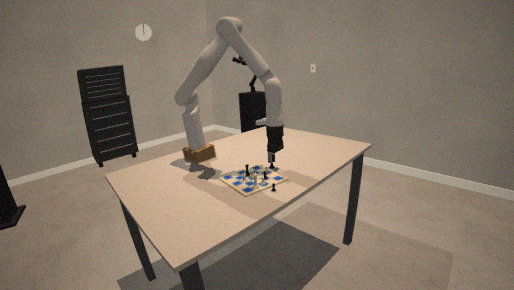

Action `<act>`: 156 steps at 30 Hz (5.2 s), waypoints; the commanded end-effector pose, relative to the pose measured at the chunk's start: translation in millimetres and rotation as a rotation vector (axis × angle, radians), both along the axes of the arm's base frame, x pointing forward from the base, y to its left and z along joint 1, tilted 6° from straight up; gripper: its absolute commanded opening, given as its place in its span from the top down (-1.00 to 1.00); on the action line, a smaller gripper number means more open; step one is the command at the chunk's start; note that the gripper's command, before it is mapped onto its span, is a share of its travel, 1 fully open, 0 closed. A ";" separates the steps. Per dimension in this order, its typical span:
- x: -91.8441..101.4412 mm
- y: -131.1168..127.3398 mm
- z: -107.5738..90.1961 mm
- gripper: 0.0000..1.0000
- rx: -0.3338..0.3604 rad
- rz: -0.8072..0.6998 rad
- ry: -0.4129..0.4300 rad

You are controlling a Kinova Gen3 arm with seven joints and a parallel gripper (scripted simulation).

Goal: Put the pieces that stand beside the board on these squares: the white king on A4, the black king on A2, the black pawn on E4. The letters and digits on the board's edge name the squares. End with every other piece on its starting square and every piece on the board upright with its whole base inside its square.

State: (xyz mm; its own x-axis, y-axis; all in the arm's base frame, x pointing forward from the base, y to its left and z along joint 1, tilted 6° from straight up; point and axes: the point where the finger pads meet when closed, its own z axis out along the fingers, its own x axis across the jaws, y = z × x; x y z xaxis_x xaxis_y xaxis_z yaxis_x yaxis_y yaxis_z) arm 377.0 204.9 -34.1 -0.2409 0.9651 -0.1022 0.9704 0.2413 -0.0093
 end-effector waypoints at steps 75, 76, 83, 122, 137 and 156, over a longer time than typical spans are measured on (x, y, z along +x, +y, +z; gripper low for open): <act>114.7 -90.0 117.9 1.00 -0.018 0.545 0.056; 114.2 -90.2 117.6 1.00 -0.018 0.546 0.057; 114.1 -90.2 117.9 1.00 -0.018 0.546 0.057; 117.3 -98.9 22.3 1.00 -0.015 0.549 0.056; 117.4 -99.1 22.0 1.00 -0.016 0.549 0.056; 117.4 -99.1 22.0 1.00 -0.016 0.549 0.056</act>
